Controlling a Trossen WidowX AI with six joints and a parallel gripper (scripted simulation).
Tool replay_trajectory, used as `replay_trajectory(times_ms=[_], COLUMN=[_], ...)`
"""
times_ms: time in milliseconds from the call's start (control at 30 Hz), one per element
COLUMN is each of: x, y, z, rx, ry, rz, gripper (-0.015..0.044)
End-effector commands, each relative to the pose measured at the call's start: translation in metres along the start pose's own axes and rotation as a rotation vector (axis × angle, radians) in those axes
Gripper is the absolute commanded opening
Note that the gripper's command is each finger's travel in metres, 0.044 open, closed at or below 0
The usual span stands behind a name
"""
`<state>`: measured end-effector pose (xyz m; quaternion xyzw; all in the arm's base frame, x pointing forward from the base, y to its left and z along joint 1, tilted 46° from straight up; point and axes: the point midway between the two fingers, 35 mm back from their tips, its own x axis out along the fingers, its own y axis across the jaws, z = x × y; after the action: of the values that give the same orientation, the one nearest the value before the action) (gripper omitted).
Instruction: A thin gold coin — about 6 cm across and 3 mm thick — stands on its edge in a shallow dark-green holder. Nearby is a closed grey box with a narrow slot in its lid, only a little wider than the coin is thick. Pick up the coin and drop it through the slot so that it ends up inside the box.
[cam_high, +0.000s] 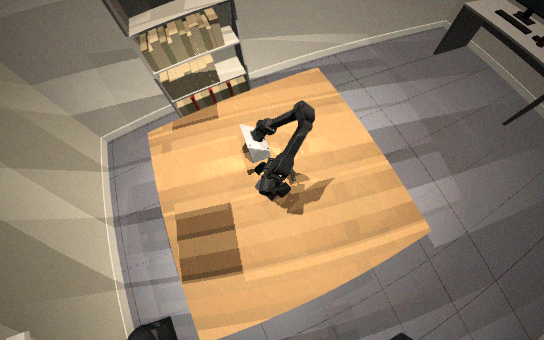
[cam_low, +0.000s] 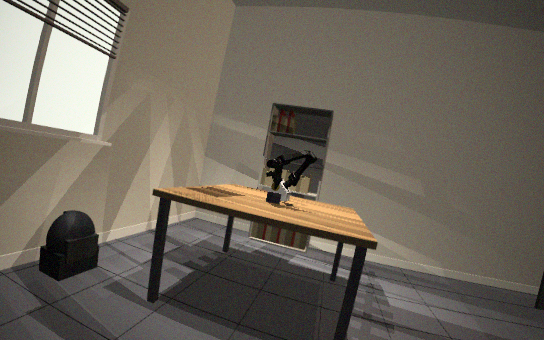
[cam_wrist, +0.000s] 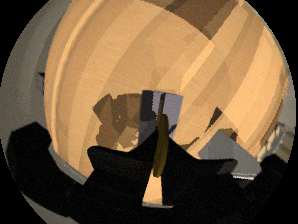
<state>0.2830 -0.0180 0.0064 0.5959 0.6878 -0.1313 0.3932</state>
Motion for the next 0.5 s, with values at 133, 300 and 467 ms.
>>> replay_trajectory(times_ms=[133, 300, 467], x=[0.0039, 0.0062, 0.0084], y=[0.0005, 0.0004, 0.0004], z=[-0.0003, -0.0002, -0.0002], rx=[0.004, 0.003, 0.003], ry=[0.002, 0.002, 0.002], rz=[0.004, 0.004, 0.004], gripper=[0.0, 0.0, 0.0])
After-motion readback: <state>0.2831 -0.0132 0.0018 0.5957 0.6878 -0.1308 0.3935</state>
